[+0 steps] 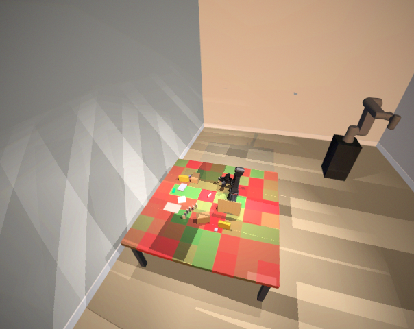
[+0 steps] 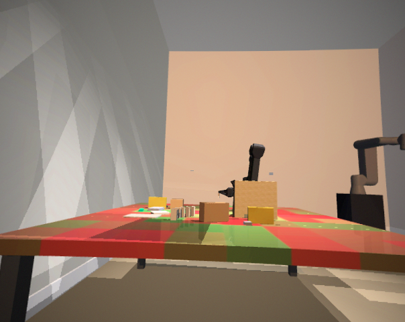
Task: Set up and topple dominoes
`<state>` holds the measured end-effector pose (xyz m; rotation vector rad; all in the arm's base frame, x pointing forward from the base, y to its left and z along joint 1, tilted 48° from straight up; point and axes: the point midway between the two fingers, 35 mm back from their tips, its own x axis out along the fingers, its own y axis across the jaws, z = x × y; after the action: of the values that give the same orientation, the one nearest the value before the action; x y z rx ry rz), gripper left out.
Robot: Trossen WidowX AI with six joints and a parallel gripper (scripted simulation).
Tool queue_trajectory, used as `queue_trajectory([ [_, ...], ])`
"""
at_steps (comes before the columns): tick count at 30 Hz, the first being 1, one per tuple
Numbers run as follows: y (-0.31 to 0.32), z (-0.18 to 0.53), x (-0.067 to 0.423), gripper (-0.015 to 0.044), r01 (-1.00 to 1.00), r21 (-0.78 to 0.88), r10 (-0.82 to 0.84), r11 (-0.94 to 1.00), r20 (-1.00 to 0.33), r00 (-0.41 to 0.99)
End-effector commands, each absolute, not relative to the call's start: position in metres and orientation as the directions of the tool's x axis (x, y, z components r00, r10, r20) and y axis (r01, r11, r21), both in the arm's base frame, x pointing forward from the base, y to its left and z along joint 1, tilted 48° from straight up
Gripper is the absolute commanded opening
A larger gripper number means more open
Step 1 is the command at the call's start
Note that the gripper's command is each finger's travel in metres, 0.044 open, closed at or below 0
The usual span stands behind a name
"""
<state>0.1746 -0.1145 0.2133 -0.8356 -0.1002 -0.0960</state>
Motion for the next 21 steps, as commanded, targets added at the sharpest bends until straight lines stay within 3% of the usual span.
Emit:
queue_trajectory([
  [1, -0.113, 0.212, 0.174, 0.0107, 0.119, -0.738, -0.040, 0.664, 0.123, 0.992],
  [21, -0.129, 0.203, 0.177, 0.0107, 0.110, -0.743, -0.047, 0.660, 0.105, 0.993],
])
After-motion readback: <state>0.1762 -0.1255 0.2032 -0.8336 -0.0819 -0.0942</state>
